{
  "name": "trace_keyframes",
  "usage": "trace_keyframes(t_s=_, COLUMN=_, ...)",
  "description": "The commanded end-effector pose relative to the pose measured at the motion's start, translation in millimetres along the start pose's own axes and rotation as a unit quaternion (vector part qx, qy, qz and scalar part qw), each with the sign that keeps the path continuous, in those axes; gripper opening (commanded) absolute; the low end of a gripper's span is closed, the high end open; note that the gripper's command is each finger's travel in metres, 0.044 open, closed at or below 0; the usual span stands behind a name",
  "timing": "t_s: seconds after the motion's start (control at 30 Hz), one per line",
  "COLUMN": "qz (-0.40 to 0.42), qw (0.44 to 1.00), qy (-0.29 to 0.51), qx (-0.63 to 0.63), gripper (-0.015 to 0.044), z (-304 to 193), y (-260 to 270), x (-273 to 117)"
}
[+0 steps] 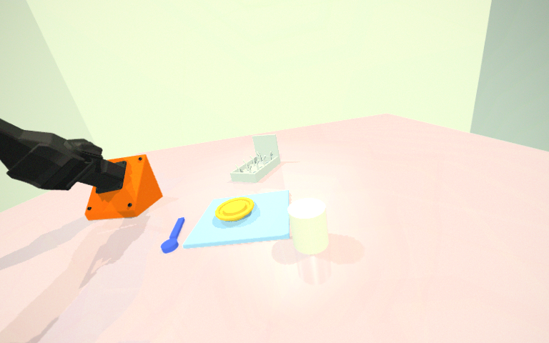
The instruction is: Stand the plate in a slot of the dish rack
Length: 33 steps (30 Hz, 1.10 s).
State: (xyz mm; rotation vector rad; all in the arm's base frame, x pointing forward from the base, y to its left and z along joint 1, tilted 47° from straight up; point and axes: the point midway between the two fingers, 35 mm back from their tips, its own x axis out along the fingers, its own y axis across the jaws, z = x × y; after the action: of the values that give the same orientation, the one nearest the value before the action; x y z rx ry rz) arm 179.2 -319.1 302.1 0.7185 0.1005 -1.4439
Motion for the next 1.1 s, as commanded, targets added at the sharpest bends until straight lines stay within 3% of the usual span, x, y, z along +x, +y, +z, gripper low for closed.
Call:
trace_keyframes(t_s=0.0, qz=0.008, qw=0.999, qy=0.021, qx=-0.035, gripper=0.04, z=-19.9, y=9.9, x=-1.0)
trace_keyframes(t_s=0.53, qz=-0.007, qw=0.966, qy=0.122, qx=-0.228, gripper=0.04, z=-124.5, y=33.2, x=-3.2)
trace_keyframes(t_s=1.07, qz=-0.012, qw=0.871, qy=0.187, qx=-0.455, gripper=0.04, z=-222.2, y=39.6, x=-27.7)
